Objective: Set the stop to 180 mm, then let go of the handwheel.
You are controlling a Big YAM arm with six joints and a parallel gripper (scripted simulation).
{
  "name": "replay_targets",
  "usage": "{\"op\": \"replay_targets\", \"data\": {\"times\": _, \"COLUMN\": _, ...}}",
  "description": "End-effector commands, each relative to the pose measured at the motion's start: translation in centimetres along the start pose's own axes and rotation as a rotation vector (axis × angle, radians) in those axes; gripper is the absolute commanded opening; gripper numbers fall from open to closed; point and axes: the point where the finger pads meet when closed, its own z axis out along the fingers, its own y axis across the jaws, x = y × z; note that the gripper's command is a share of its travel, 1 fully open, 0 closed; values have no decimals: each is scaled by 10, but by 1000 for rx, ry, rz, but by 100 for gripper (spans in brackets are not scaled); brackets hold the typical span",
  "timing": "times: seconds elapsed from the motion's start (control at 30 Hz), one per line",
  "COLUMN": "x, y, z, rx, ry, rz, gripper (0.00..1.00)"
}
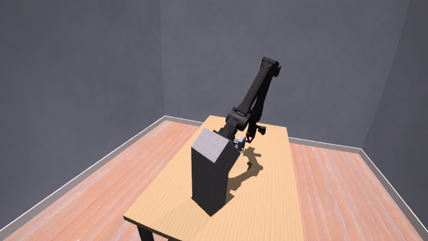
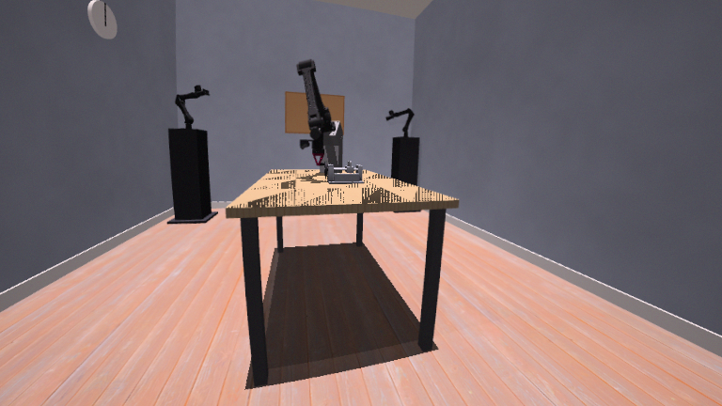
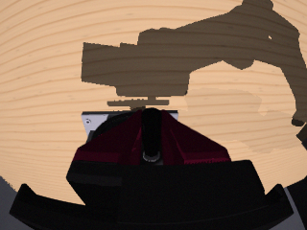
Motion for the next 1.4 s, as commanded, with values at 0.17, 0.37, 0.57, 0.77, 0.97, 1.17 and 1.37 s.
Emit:
{"op": "replay_targets", "data": {"times": 0.17, "x": -3, "y": 44, "z": -36, "rx": -82, "ry": -3, "rz": 13, "gripper": 6}}
{"op": "replay_targets", "data": {"times": 0.37, "x": -3, "y": 46, "z": -36, "rx": -84, "ry": -3, "rz": 10, "gripper": 6}}
{"op": "replay_targets", "data": {"times": 0.57, "x": -3, "y": 49, "z": -36, "rx": -83, "ry": -3, "rz": 11, "gripper": 6}}
{"op": "replay_targets", "data": {"times": 0.77, "x": -3, "y": 56, "z": -36, "rx": -91, "ry": -4, "rz": 12, "gripper": 6}}
{"op": "replay_targets", "data": {"times": 0.97, "x": -3, "y": 56, "z": -36, "rx": -84, "ry": -3, "rz": 11, "gripper": 6}}
{"op": "replay_targets", "data": {"times": 1.17, "x": -3, "y": 63, "z": -38, "rx": -84, "ry": -4, "rz": 13, "gripper": 6}}
{"op": "replay_targets", "data": {"times": 1.37, "x": -4, "y": 74, "z": -39, "rx": -98, "ry": -5, "rz": 13, "gripper": 6}}
